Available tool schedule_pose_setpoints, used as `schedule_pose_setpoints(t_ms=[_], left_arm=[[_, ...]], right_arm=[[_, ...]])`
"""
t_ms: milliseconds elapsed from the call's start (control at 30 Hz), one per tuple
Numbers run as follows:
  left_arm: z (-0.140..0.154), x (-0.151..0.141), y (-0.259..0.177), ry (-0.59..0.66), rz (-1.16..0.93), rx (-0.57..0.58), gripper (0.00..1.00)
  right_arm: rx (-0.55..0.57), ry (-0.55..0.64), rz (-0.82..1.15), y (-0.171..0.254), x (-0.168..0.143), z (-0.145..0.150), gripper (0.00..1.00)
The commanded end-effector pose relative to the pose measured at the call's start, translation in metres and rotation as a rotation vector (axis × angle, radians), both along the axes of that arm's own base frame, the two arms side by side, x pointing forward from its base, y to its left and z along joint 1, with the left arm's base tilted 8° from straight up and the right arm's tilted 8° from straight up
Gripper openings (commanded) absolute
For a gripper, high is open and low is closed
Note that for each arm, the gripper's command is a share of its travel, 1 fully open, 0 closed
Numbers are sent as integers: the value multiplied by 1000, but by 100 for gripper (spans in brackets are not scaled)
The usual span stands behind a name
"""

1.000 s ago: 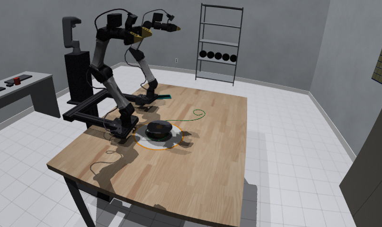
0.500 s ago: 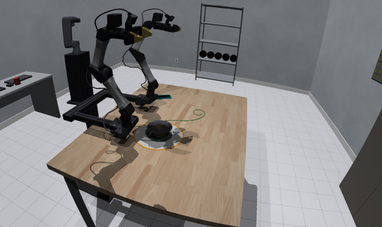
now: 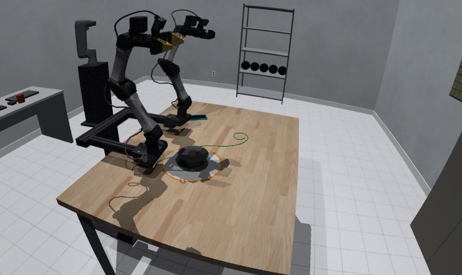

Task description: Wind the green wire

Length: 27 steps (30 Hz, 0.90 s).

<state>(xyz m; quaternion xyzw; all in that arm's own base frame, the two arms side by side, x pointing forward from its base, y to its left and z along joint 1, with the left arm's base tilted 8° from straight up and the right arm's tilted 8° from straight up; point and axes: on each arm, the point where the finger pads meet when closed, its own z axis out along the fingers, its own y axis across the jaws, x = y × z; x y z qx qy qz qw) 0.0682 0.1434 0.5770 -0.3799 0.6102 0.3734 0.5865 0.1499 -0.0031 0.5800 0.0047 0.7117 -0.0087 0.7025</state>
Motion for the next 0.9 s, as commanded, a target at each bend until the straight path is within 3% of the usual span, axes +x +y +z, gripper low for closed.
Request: schedule_pose_setpoints(t_ms=[0,867], left_arm=[[9,-14,-1,-22,86,27,100],[9,-60,9,-18,394,30,100]], right_arm=[[6,-13,13,2,3,6,100],[6,-13,18,3,3,6,100]])
